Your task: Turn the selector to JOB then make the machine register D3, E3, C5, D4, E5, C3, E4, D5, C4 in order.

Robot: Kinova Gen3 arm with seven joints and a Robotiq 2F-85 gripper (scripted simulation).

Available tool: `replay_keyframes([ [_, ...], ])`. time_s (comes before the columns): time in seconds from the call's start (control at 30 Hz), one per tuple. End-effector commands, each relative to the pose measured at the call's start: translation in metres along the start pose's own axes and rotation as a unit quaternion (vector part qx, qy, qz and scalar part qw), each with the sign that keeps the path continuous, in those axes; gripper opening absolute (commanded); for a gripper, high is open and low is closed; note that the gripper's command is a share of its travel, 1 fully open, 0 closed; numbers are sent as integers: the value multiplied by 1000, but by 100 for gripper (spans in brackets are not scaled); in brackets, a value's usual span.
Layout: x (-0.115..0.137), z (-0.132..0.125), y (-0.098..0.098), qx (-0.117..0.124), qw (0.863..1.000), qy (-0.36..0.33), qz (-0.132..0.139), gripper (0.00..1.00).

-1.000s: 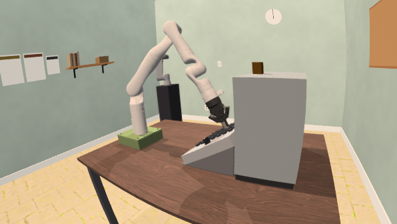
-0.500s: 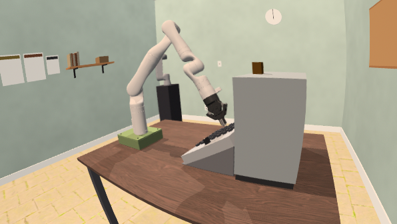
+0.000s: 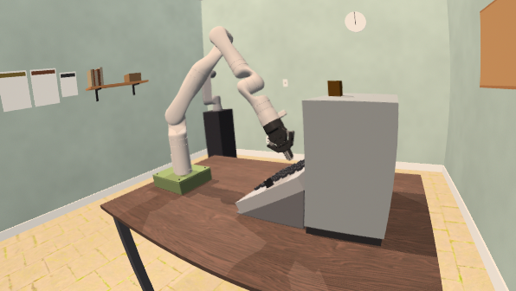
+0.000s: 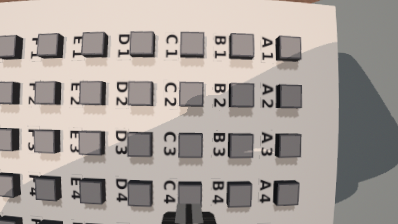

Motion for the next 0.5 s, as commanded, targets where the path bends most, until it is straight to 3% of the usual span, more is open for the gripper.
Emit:
replay_keyframes([
  [0.0, 5, -2, 2, 2, 1000, -1, 4, 10],
  [0.47, 7, -35, 2, 2, 1000, -1, 4, 10],
])
Point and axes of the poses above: the point where the finger pads meet when closed, its own y axis back along the fingers, its own z axis across the jaws, x = y × z, the point moved 1 cm from there along y, back along the fingers, and after that the axes turned 3 degrees about y, right-handed, at the moved point
